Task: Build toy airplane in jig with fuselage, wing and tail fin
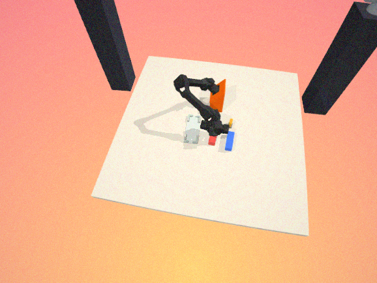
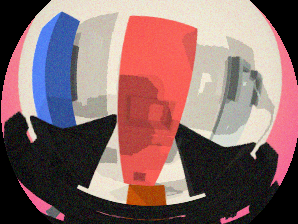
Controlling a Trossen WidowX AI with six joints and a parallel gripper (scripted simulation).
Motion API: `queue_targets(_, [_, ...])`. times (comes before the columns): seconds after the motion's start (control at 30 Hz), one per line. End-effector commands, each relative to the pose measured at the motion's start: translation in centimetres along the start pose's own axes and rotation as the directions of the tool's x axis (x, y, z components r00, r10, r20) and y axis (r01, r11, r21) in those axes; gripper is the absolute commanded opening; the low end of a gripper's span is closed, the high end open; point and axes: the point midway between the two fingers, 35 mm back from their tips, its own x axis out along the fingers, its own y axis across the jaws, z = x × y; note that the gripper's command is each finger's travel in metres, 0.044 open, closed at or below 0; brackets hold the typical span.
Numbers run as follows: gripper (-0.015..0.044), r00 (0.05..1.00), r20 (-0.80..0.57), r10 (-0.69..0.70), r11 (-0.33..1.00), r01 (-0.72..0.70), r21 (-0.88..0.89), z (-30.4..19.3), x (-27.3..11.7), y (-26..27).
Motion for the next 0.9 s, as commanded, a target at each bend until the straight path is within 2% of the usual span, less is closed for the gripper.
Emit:
queue_targets(0.0, [0.0230, 1.000, -0.002, -0.007, 1.000, 0.007, -0.009, -0.2, 0.2, -0.1])
queue_targets(0.07, [0.0177, 1.000, -0.002, -0.007, 1.000, 0.007, -0.009, -0.2, 0.2, -0.1])
queue_targets(0.3, [0.0131, 1.000, -0.002, -0.007, 1.000, 0.007, -0.009, -0.2, 0.2, -0.1])
queue_targets(0.47, [0.0000, 1.000, -0.002, -0.004, 1.000, 0.004, -0.010, 0.0, -0.5, 0.1])
queue_targets(0.87, [0.0000, 1.000, -0.001, 0.008, 1.000, -0.008, -0.011, 0.5, -4.0, 0.5])
